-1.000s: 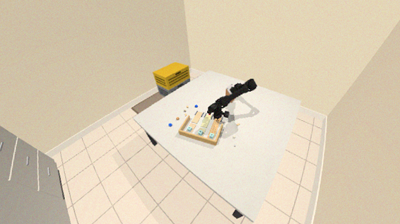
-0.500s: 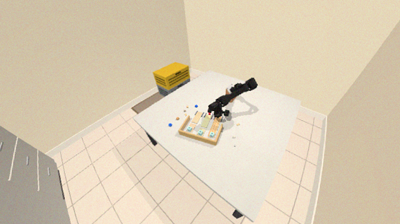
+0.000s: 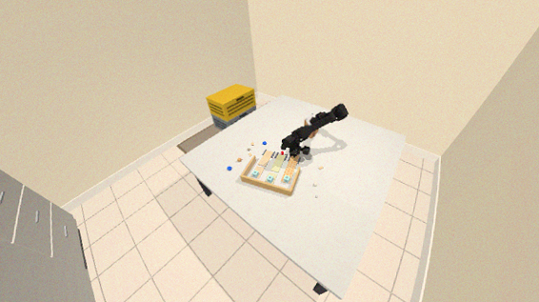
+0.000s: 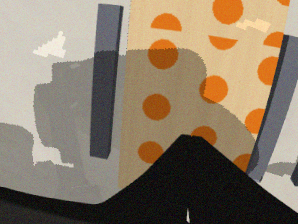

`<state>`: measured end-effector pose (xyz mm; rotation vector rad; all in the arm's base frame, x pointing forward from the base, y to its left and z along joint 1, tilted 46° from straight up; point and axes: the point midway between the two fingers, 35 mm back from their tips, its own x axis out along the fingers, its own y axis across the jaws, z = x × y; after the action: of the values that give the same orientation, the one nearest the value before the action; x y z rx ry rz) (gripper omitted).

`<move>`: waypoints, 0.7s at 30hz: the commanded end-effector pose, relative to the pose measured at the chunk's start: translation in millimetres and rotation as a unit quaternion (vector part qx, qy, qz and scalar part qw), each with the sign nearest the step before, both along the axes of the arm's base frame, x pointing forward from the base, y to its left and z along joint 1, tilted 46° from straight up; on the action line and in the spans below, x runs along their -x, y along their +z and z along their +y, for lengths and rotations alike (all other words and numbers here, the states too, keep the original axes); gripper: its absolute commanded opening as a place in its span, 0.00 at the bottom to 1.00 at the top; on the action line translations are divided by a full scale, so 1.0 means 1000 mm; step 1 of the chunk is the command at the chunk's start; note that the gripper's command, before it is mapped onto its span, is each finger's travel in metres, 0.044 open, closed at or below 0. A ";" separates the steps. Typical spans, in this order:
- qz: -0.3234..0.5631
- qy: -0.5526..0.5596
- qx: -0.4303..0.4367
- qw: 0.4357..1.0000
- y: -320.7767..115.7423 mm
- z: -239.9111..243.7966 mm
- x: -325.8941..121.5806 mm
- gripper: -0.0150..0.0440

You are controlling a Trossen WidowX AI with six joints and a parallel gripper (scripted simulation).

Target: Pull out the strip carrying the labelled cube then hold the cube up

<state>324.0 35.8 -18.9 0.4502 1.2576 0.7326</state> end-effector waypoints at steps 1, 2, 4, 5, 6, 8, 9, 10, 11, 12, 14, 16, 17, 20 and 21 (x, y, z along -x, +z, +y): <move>0.010 0.006 0.000 1.000 -0.006 0.003 0.014 0.25; 0.010 0.006 0.000 1.000 -0.006 0.003 0.015 0.25; 0.011 0.006 0.000 1.000 -0.007 0.003 0.018 0.25; 0.011 0.006 0.000 1.000 -0.008 0.003 0.019 0.25; 0.011 0.006 0.000 1.000 -0.008 0.003 0.021 0.25; 0.011 0.006 0.000 1.000 -0.009 0.003 0.024 0.25; 0.011 0.006 0.000 1.000 -0.009 0.003 0.025 0.25; 0.011 0.006 0.000 1.000 -0.009 0.002 0.026 0.25; 0.011 0.006 0.000 1.000 -0.010 0.002 0.028 0.25; 0.011 0.006 0.000 1.000 -0.010 0.002 0.029 0.25; 0.011 0.006 0.000 1.000 -0.011 0.002 0.032 0.25; 0.011 0.006 0.000 1.000 -0.012 0.002 0.035 0.25; 0.011 0.006 0.000 1.000 -0.012 0.002 0.036 0.25; 0.011 0.006 0.001 1.000 -0.013 0.002 0.041 0.25; 0.011 0.006 0.001 1.000 -0.014 0.001 0.042 0.25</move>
<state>295.5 33.4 -26.5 0.4501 1.2521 0.7316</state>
